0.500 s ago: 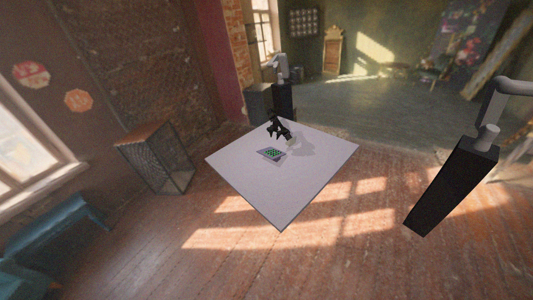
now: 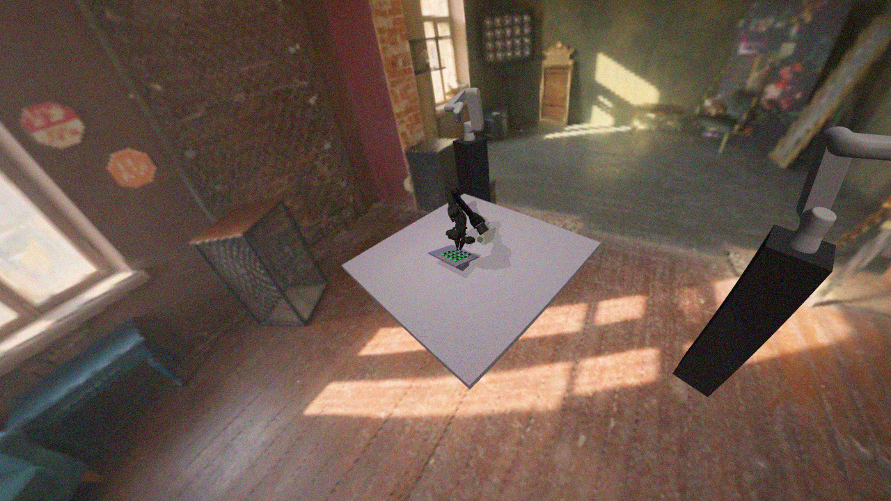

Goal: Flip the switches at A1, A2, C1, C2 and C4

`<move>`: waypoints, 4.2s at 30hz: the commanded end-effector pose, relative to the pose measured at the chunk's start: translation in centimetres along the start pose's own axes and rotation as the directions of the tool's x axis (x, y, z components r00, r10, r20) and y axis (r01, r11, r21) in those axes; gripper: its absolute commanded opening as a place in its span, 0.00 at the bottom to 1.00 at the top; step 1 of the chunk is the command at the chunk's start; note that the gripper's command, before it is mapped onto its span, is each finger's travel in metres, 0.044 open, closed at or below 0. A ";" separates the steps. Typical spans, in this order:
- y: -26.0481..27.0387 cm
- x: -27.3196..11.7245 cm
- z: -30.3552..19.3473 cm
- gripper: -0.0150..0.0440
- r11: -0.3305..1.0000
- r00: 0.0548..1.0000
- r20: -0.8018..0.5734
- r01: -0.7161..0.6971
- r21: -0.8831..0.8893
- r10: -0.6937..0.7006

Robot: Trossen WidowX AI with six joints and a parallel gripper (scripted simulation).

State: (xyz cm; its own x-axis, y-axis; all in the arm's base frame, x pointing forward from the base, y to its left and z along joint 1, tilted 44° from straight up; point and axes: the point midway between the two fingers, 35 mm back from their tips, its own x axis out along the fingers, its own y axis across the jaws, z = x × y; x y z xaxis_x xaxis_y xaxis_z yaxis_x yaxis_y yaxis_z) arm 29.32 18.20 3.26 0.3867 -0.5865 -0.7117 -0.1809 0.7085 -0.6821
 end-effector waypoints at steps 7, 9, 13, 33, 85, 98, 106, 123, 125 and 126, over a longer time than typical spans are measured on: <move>0.1 3.8 0.5 0.25 1.000 0.999 0.042 0.001 0.000 -0.001; 0.1 3.8 0.5 0.25 1.000 0.999 0.042 0.001 0.000 -0.001; 0.1 4.3 0.5 0.25 1.000 0.999 0.043 0.002 0.000 -0.002; 0.1 6.2 0.5 0.25 1.000 0.999 0.043 0.002 0.001 -0.002; 0.1 6.6 0.5 0.25 1.000 0.999 0.043 0.003 0.001 -0.003; 0.1 6.7 0.5 0.25 1.000 0.999 0.043 0.003 0.001 -0.003; 0.1 6.8 0.5 0.25 1.000 0.999 0.043 0.003 0.001 -0.003; -3.0 0.3 0.5 0.25 1.000 1.000 0.015 0.002 -0.001 -0.002; -3.3 0.3 0.5 0.25 1.000 1.000 0.015 0.002 -0.001 -0.002; -3.3 0.3 0.5 0.25 1.000 1.000 0.015 0.002 -0.001 -0.002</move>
State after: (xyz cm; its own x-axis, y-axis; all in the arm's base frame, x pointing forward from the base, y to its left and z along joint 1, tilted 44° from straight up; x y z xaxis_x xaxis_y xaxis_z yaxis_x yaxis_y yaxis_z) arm 30.48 16.70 4.65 0.4036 -0.5765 -0.7105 -0.1772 0.7126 -0.6788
